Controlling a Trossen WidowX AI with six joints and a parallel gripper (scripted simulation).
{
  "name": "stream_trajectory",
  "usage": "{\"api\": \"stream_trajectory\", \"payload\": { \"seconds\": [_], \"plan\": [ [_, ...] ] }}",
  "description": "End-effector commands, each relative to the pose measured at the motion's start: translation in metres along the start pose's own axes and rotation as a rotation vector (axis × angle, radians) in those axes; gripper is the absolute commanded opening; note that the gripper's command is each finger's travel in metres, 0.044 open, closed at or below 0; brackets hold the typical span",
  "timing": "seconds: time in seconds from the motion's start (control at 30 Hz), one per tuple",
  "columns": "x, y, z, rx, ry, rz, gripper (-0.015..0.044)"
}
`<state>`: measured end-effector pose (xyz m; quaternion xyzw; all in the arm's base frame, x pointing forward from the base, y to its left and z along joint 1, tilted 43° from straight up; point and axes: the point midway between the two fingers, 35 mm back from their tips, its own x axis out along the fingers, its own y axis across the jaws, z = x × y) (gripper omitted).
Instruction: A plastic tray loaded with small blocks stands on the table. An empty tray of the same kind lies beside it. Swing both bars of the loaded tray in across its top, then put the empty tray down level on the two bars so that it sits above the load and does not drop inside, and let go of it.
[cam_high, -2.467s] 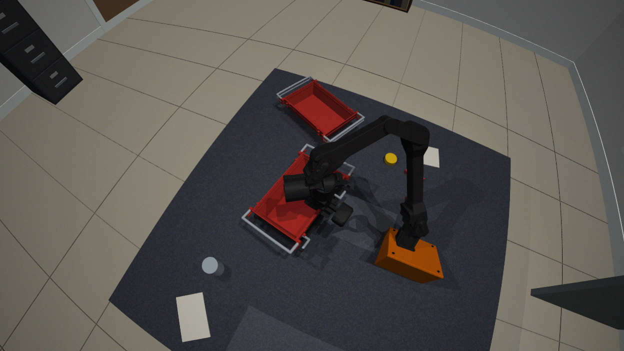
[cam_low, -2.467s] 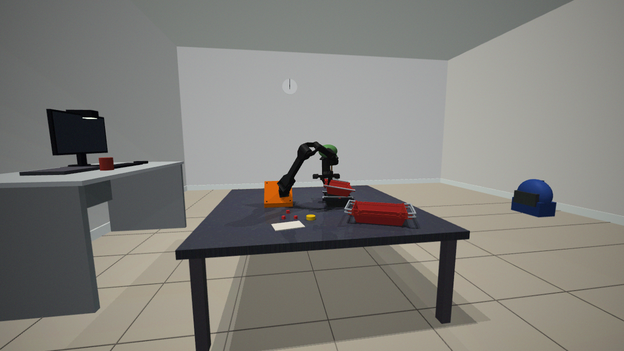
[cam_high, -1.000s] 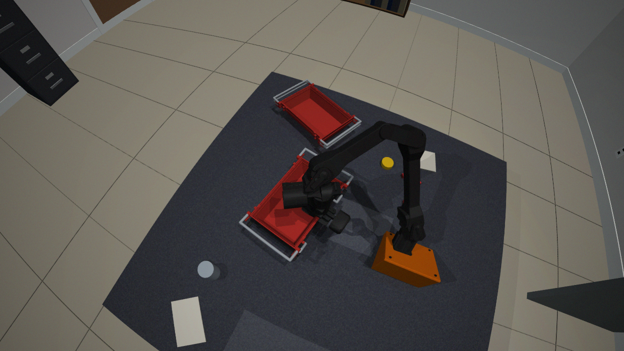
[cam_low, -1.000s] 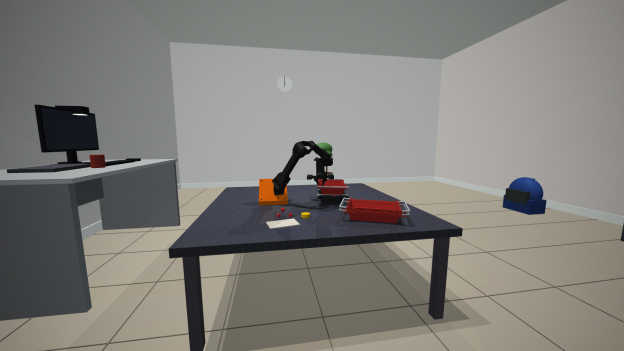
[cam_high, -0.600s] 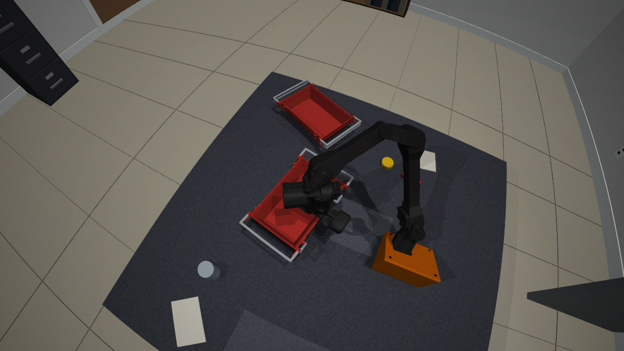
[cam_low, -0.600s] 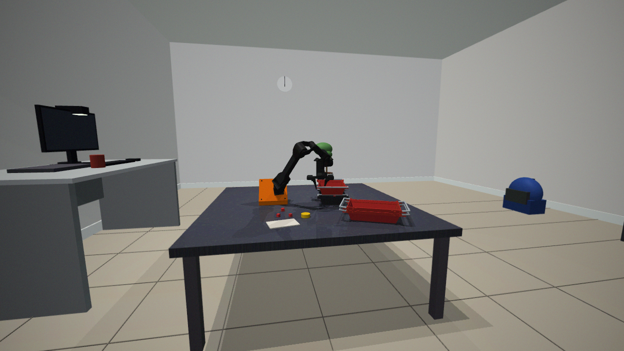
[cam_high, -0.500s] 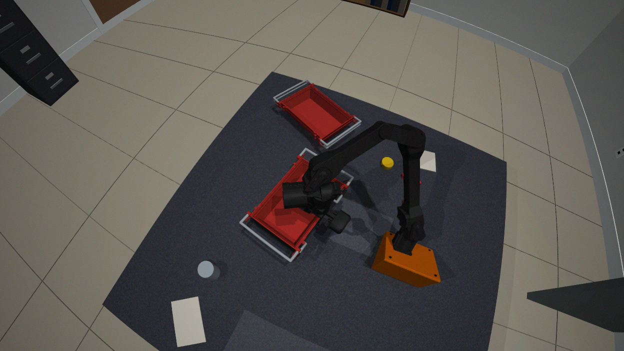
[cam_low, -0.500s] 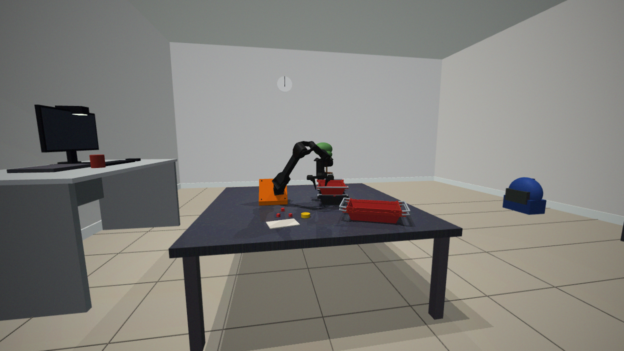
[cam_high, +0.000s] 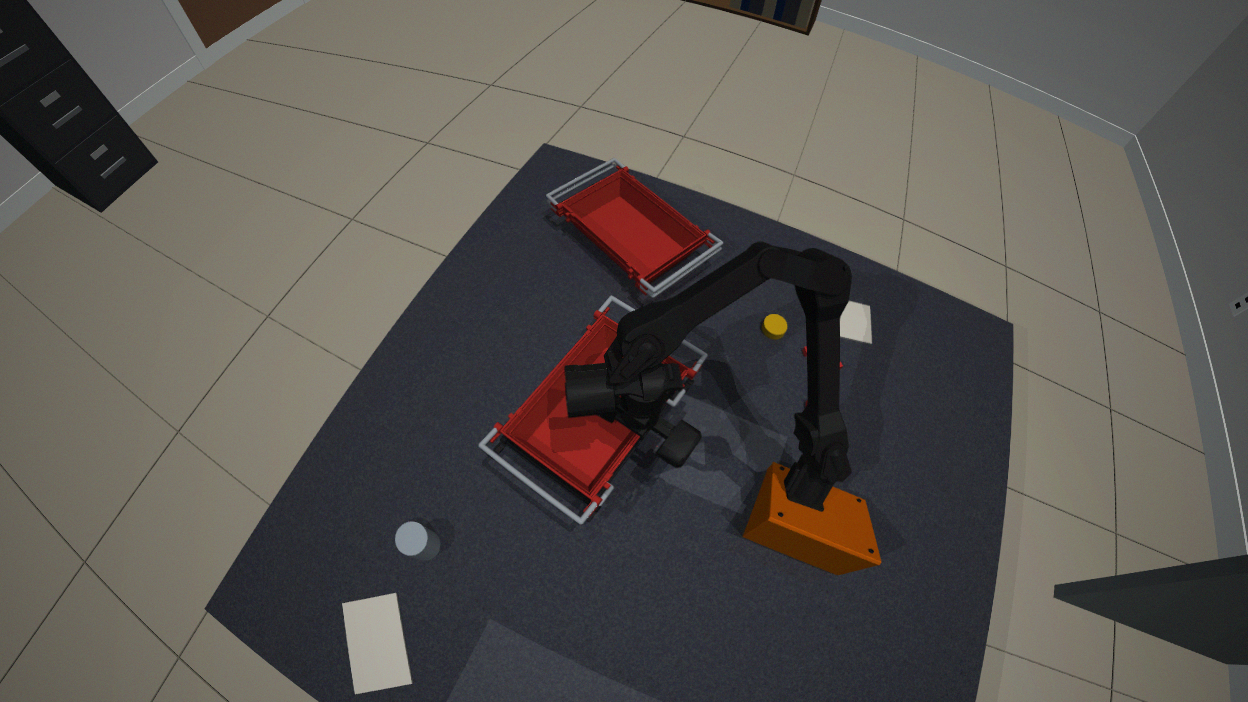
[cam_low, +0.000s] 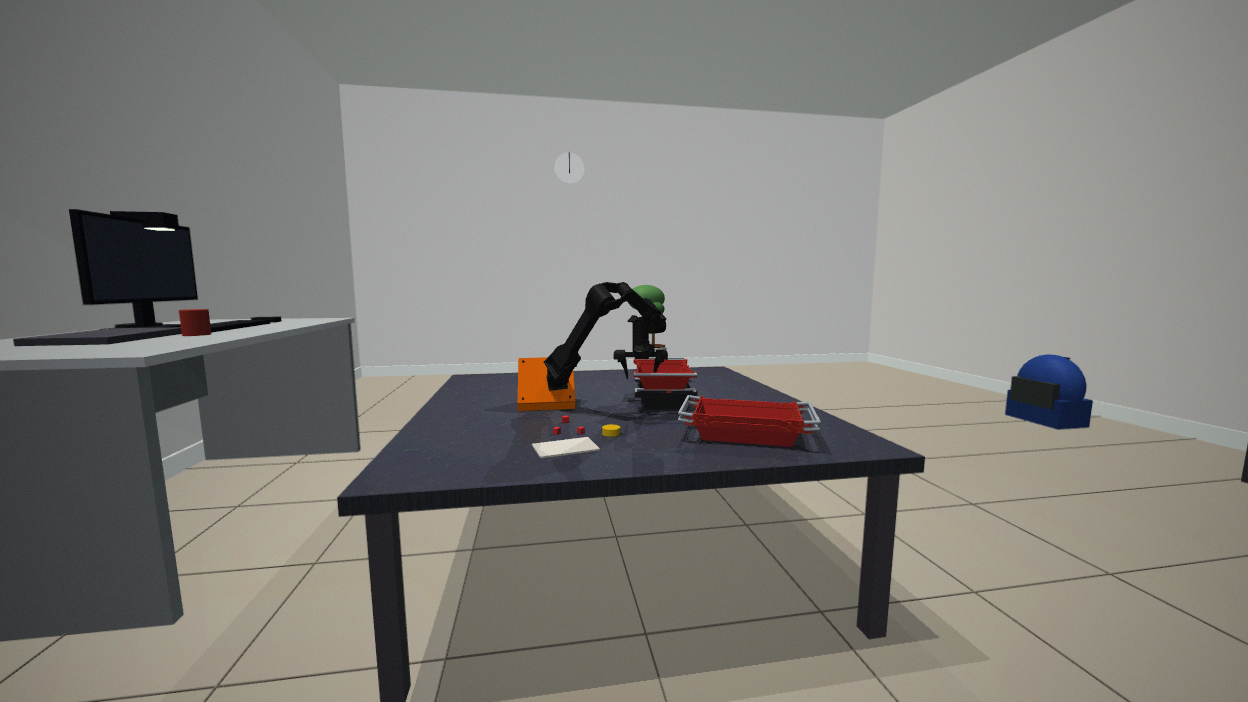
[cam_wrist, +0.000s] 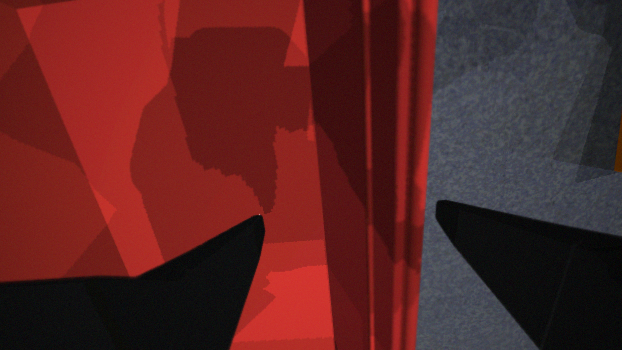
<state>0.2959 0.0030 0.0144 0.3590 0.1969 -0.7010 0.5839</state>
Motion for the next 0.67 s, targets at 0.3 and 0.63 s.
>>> {"api": "stream_trajectory", "payload": {
  "seconds": [0.3,0.63],
  "plan": [
    [-0.05,0.005,-0.004,-0.002,0.005,-0.003,0.044],
    [-0.106,0.001,-0.001,-0.003,0.003,-0.005,0.044]
  ]
}}
